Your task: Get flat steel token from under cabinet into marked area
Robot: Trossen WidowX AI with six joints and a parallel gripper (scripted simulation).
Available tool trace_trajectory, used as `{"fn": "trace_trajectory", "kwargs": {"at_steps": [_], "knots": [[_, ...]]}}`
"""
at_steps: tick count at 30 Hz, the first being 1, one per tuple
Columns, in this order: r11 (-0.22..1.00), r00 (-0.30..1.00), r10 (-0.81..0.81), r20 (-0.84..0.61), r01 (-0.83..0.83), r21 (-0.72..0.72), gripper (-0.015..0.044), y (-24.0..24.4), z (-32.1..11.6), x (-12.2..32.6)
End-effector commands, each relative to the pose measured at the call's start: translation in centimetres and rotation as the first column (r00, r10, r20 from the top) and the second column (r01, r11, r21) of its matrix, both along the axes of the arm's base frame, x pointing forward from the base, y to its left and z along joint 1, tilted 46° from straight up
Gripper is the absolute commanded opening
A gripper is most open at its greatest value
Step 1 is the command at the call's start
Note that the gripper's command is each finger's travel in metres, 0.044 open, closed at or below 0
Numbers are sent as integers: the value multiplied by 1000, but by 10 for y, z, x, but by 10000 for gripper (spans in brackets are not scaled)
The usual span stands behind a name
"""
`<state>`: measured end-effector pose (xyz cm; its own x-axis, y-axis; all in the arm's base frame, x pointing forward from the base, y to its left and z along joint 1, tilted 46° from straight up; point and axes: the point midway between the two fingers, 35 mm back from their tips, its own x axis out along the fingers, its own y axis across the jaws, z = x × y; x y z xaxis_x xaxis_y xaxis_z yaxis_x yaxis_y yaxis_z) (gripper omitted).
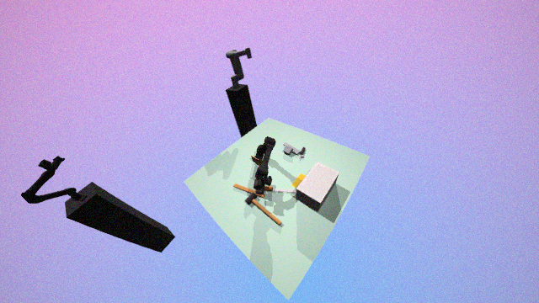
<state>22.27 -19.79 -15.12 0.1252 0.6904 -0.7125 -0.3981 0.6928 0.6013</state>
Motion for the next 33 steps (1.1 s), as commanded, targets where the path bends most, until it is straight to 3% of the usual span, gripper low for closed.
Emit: {"fn": "trace_trajectory", "kwargs": {"at_steps": [1, 33], "knots": [[1000, 1000, 0, 0, 0, 0, 0, 0, 0, 0], [1000, 1000, -18, -13, 18, 4, 0, 11, 21, 58]]}}
